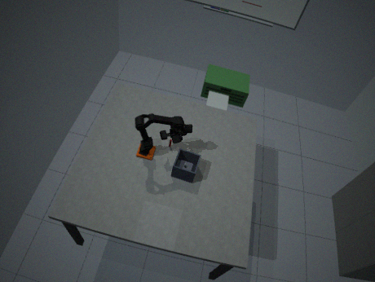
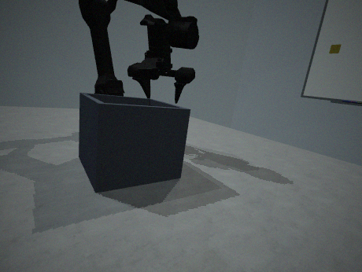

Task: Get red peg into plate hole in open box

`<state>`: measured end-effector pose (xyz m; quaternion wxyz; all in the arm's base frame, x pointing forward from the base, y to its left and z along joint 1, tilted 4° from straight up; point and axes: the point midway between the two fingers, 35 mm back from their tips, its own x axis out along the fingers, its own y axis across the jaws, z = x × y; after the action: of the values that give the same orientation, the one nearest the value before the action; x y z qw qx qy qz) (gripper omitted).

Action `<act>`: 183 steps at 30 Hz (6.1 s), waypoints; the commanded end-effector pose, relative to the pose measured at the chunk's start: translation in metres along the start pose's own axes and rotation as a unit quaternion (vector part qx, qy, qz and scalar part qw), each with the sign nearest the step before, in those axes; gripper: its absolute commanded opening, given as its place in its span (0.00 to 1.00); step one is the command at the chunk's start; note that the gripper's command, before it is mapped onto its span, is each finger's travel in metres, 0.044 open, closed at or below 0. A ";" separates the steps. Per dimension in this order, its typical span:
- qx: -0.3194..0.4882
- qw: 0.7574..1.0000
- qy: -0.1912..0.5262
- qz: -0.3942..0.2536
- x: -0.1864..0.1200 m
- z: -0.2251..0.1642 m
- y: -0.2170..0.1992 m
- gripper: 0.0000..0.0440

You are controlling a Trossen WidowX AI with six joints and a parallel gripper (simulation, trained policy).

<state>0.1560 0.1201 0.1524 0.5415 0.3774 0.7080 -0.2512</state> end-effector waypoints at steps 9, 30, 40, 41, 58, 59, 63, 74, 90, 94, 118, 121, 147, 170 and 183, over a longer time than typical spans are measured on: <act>0.065 0.997 0.002 -0.036 0.039 0.005 -0.010 1.00; 0.114 0.993 -0.005 -0.042 0.091 0.023 -0.007 0.59; 0.097 0.994 0.001 -0.042 0.095 0.024 -0.002 0.00; 0.095 0.995 0.003 -0.042 0.095 0.023 -0.002 0.00; 0.048 0.995 0.036 0.078 0.056 0.011 0.026 0.00; 0.044 0.995 0.037 0.085 0.052 0.010 0.028 0.00; 0.027 0.992 0.037 0.114 0.035 0.007 0.033 0.00; -0.009 0.982 0.000 0.187 -0.027 0.008 0.038 0.00; 0.024 0.965 -0.117 0.235 -0.105 0.047 0.023 0.00; 0.048 0.963 -0.138 0.225 -0.111 0.062 0.017 0.00; 0.148 0.964 -0.146 0.163 -0.115 0.140 -0.002 0.00; 0.152 0.965 -0.142 0.160 -0.114 0.148 -0.001 0.00; 0.137 0.977 -0.088 0.138 -0.069 0.202 0.012 0.00; 0.064 0.987 -0.071 0.132 -0.022 0.222 0.034 0.04; 0.037 0.990 -0.071 0.114 0.002 0.234 0.032 0.10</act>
<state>0.3071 -0.0371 0.1277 0.6042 0.4796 0.5808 -0.2599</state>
